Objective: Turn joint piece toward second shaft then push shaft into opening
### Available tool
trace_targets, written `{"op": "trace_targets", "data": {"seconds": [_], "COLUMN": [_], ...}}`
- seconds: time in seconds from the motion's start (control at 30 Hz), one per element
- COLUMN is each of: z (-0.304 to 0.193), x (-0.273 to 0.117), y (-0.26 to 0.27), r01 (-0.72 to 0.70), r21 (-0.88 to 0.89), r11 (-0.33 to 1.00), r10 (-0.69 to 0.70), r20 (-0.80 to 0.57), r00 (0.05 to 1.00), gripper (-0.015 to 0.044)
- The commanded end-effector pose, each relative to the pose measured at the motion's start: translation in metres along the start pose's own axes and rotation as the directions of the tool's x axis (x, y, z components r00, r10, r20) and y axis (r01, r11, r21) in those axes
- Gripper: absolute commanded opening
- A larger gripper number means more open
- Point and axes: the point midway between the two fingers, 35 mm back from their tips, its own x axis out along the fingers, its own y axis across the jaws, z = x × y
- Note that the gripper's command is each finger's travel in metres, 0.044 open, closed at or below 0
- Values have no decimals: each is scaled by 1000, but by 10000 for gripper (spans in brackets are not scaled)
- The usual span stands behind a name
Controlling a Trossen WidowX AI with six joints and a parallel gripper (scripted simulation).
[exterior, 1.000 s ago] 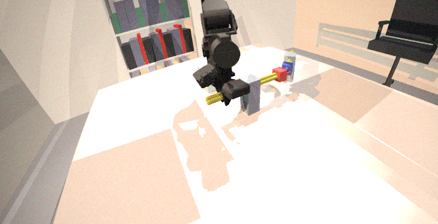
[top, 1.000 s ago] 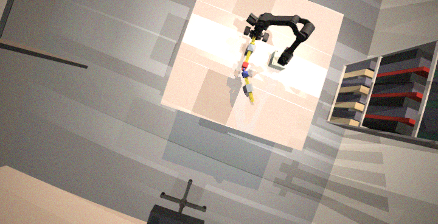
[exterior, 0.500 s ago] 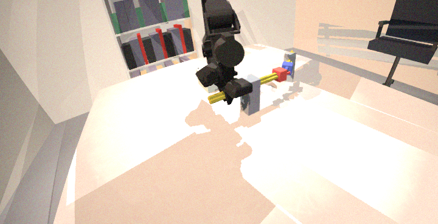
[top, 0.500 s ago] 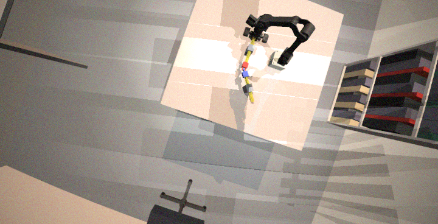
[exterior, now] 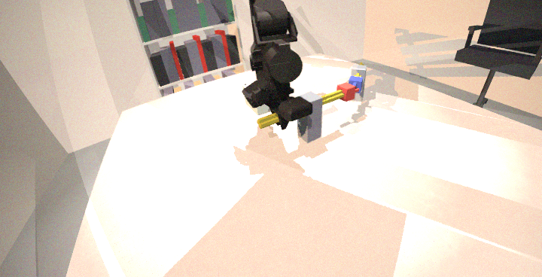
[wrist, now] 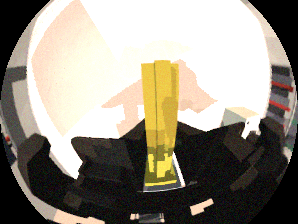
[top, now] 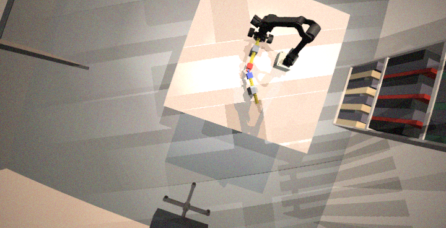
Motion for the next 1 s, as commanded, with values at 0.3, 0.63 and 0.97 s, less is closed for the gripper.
{"op": "trace_targets", "data": {"seconds": [0.3,0.63,0.97], "z": [0,0,0], "x": [0,0,0], "y": [0,0,0], "r01": [1,1,1], "r21": [0,0,0], "r11": [1000,1000,1000], "r10": [-1,-1,-1], "r20": [0,0,0], "r00": [1000,1000,1000], "gripper": [224,440,440]}}
